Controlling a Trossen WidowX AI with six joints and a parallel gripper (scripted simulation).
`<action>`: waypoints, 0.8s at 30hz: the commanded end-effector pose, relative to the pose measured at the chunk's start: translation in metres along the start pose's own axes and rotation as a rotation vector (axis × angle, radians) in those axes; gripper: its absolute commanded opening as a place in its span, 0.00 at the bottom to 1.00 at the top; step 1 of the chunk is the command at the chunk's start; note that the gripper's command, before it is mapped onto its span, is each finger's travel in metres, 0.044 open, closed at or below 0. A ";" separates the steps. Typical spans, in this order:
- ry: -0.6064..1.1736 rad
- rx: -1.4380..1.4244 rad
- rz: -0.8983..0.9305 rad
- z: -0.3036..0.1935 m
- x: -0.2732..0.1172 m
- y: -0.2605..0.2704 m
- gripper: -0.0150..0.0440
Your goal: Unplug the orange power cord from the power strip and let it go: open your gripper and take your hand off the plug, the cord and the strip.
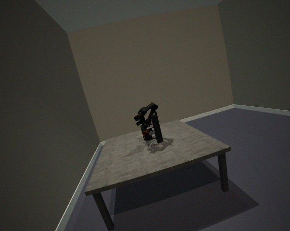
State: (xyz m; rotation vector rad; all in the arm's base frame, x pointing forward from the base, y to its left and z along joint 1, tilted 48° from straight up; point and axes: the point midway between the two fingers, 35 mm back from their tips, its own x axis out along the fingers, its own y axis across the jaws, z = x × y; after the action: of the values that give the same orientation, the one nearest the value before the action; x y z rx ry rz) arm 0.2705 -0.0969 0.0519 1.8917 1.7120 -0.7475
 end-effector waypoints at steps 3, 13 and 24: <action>0.002 -0.001 0.003 -0.006 0.001 0.002 0.61; -0.001 -0.001 0.004 0.025 -0.006 0.003 1.00; -0.002 -0.002 0.004 0.054 -0.012 0.002 1.00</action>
State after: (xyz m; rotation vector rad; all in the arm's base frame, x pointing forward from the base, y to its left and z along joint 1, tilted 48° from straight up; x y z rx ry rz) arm 0.2671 -0.1392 0.0226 1.9015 1.7022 -0.7488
